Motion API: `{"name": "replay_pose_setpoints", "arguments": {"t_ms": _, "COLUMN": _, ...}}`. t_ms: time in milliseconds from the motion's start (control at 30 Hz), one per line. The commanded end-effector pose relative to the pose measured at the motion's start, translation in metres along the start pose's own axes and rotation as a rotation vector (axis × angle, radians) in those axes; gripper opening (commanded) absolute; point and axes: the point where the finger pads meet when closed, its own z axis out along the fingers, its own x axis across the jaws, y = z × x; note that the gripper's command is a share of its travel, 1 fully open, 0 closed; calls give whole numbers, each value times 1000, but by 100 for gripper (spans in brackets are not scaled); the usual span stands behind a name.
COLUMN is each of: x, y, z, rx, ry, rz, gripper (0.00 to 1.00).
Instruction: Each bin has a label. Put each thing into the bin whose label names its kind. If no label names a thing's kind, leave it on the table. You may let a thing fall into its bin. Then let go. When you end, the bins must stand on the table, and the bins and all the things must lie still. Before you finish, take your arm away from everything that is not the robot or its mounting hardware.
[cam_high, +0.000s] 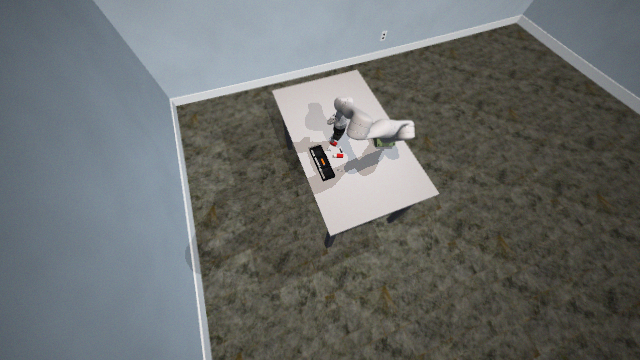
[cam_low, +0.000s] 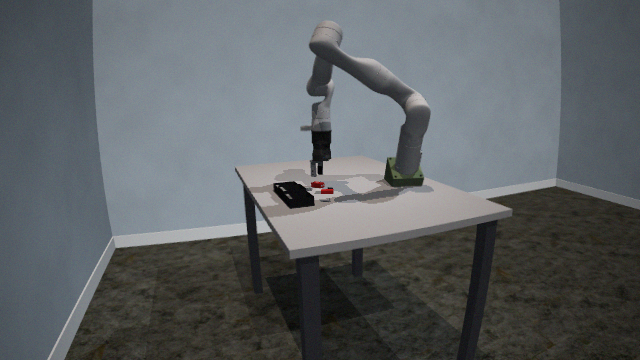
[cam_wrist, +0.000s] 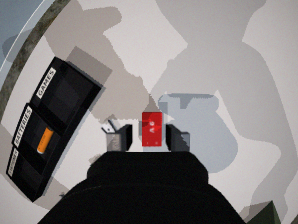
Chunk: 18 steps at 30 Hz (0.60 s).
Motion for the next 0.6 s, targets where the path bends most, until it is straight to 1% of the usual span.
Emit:
{"name": "replay_pose_setpoints", "arguments": {"t_ms": 0, "x": 5, "y": 3, "z": 17, "rx": -5, "ry": 6, "rz": 6, "gripper": 80}}
{"name": "replay_pose_setpoints", "arguments": {"t_ms": 67, "x": 5, "y": 3, "z": 25, "rx": -5, "ry": 6, "rz": 6, "gripper": 80}}
{"name": "replay_pose_setpoints", "arguments": {"t_ms": 133, "x": 5, "y": 3, "z": 25, "rx": -5, "ry": 6, "rz": 6, "gripper": 80}}
{"name": "replay_pose_setpoints", "arguments": {"t_ms": 233, "x": 6, "y": 3, "z": 35, "rx": -5, "ry": 6, "rz": 6, "gripper": 80}}
{"name": "replay_pose_setpoints", "arguments": {"t_ms": 567, "x": 3, "y": 1, "z": 33, "rx": -4, "ry": 2, "rz": 16, "gripper": 80}}
